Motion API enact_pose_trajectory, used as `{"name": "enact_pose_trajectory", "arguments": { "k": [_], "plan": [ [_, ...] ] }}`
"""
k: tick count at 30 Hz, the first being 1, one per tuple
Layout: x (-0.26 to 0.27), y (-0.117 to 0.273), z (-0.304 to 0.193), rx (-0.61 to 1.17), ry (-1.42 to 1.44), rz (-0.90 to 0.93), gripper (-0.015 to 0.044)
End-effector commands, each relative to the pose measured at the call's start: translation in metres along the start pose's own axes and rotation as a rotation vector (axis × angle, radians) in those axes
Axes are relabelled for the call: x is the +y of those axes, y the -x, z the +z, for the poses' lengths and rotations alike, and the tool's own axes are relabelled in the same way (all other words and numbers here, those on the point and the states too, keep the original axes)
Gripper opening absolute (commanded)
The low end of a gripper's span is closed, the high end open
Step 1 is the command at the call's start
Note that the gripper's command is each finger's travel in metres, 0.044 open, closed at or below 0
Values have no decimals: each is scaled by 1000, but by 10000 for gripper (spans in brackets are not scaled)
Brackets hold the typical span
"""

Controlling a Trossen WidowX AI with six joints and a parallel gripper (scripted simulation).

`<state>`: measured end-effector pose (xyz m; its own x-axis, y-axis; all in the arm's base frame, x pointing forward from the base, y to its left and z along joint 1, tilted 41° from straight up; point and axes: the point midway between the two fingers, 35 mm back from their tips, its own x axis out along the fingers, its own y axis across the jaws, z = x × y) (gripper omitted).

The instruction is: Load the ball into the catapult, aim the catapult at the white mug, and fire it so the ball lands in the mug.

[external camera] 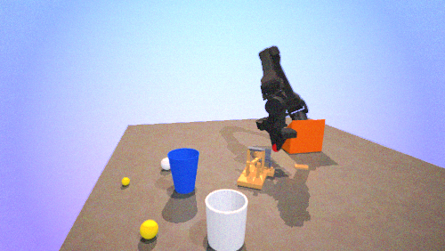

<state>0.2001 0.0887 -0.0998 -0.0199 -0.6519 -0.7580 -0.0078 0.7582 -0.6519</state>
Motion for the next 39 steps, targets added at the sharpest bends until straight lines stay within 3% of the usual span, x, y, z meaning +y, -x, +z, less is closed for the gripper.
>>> {"name": "enact_pose_trajectory", "arguments": {
  "k": [1, 7, 14, 39],
  "plan": [
    [0, 36, -1, -2, -10, 12, 0],
    [-5, 71, -7, -1, -10, 9, 0],
    [-4, 70, -3, 7, 28, -3, 0],
    [10, 48, 55, 206, 689, -146, 0]
  ]
}}
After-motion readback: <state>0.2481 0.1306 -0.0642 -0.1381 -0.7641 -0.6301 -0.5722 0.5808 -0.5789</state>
